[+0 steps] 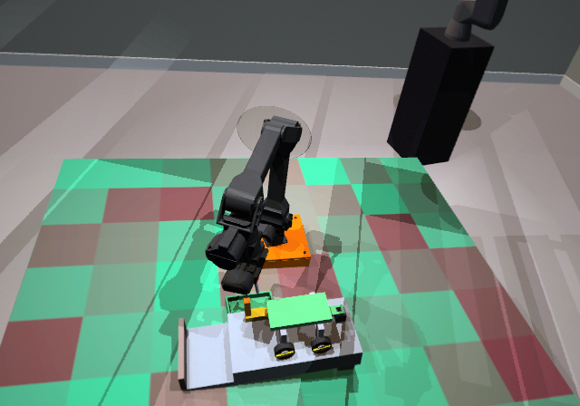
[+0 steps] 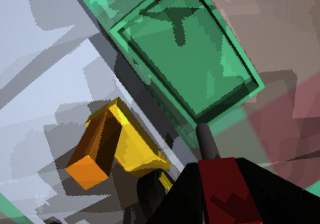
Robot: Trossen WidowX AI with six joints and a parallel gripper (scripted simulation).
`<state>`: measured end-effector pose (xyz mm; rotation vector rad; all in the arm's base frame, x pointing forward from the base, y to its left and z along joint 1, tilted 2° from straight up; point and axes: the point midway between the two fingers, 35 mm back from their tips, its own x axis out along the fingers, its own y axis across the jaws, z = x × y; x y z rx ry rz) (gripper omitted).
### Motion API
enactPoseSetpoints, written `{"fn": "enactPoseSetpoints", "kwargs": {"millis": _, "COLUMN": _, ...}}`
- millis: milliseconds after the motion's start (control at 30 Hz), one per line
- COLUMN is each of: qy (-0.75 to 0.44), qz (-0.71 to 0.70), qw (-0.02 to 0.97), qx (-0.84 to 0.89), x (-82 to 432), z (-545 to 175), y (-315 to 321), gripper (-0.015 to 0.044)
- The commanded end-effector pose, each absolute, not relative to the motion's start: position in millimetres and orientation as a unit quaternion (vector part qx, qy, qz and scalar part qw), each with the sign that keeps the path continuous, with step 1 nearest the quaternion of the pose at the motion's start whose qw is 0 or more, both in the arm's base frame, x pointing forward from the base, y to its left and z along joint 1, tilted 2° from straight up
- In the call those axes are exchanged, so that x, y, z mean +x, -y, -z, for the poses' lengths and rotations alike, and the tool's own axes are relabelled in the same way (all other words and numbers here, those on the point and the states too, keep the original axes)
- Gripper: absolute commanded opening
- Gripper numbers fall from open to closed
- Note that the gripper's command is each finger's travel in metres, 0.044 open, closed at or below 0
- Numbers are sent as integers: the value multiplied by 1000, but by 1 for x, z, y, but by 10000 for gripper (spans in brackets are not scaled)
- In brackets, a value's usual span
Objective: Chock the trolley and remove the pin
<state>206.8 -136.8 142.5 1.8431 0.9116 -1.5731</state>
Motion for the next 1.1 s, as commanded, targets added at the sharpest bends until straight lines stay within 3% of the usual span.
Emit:
{"fn": "enactPoseSetpoints", "kwargs": {"millis": 0, "qy": -297, "qz": 607, "qw": 244, "qx": 695, "x": 207, "z": -144, "y": 135, "gripper": 0}}
{"fn": "enactPoseSetpoints", "kwargs": {"millis": 1067, "qy": 46, "qz": 690, "qw": -14, "qx": 722, "x": 209, "z": -145, "y": 130, "gripper": 0}}
